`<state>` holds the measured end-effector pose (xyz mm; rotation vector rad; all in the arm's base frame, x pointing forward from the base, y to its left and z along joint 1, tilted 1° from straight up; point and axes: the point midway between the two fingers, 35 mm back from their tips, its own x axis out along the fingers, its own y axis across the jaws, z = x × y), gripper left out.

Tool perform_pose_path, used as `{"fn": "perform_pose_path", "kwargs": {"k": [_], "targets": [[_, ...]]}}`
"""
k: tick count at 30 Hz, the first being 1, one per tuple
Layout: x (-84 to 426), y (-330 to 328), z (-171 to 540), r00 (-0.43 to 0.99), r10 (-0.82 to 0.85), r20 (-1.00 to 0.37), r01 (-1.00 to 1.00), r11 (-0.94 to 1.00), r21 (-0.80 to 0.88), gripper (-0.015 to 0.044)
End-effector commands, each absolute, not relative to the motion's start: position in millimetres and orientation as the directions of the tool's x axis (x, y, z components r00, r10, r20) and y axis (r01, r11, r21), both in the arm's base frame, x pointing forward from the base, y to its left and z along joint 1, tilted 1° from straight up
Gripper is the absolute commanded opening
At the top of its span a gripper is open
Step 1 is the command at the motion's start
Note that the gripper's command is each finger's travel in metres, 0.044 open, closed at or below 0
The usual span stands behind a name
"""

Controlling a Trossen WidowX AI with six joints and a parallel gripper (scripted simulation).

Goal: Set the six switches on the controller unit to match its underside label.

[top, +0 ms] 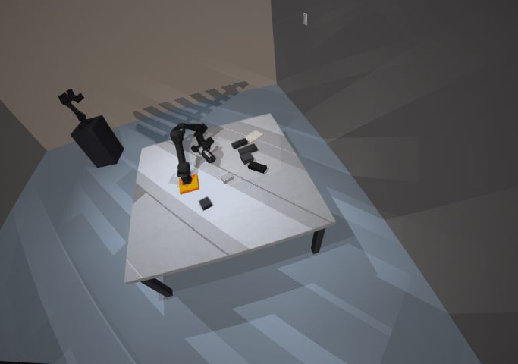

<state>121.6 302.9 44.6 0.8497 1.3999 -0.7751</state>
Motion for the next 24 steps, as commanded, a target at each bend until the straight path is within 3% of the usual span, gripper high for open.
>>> {"fn": "perform_pose_path", "kwargs": {"k": [1,24], "targets": [[121.7,301.6,43.1,0.036,0.029,-0.999,0.866,0.497,0.046,0.0328],[122.3,300.2,47.7,0.036,0.029,-0.999,0.866,0.497,0.046,0.0336]]}}
